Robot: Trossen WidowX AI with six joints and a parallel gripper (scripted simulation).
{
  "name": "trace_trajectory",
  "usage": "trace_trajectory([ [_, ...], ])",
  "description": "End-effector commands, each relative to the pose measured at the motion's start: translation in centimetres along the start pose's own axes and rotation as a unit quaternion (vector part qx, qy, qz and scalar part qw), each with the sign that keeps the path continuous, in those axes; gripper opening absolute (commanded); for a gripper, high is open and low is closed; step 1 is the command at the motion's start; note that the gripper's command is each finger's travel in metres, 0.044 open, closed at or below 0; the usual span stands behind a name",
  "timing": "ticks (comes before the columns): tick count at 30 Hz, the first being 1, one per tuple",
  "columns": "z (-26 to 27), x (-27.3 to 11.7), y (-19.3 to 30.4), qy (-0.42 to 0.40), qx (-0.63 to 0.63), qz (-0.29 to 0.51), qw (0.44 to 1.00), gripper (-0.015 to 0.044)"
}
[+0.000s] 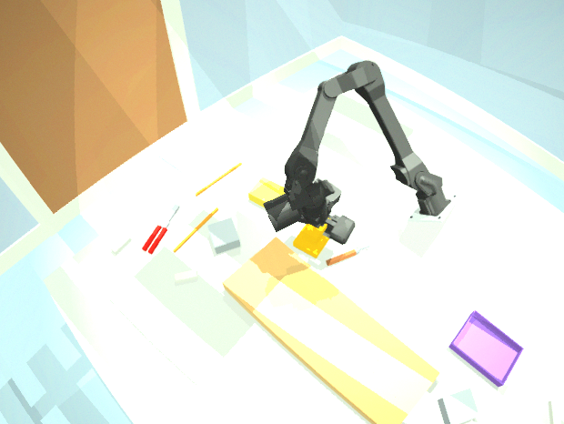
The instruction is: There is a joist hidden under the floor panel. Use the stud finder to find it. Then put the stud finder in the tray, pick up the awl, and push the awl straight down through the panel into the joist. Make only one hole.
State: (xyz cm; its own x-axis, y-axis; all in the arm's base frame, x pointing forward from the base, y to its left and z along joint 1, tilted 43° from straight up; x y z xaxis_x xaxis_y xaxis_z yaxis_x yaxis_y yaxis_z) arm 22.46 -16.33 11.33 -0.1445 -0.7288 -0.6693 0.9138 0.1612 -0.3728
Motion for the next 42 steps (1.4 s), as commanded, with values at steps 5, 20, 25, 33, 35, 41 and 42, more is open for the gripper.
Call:
trace_trajectory([
  [5, 0.0, 0.0, 0.1, 0.001, -0.002, 0.002, 1.0, 0.0195],
  [20, -0.2, -4.0, -0.5, 0.006, -0.002, 0.006, 1.0, 0.0],
  [25, -0.3, -6.8, -1.3, 0.007, -0.003, 0.005, 1.0, 0.0],
  [33, -0.3, -9.8, -2.7, 0.004, -0.003, 0.003, 1.0, 0.0],
  [35, -0.3, -9.8, -2.7, 0.004, -0.005, 0.004, 1.0, 0.0],
  [41, -0.2, -9.9, -2.0, 0.002, -0.069, 0.015, 0.997, 0.0],
  [42, -0.1, -9.9, -1.9, 0.001, -0.084, 0.018, 0.996, 0.0],
])
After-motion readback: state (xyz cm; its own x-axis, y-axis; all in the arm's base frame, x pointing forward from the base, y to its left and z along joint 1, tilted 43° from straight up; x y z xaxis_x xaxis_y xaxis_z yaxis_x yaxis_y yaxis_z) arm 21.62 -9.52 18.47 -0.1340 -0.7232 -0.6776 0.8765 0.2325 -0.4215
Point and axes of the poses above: the point midway between the two fingers, 35 mm back from their tips, its own x axis out along the fingers, its own z axis across the jaws, y = z × x, the point moved 3 cm from there along -x, back along the fingers, and after that the axes turned 7 degrees about -x, right-handed, at the moved point
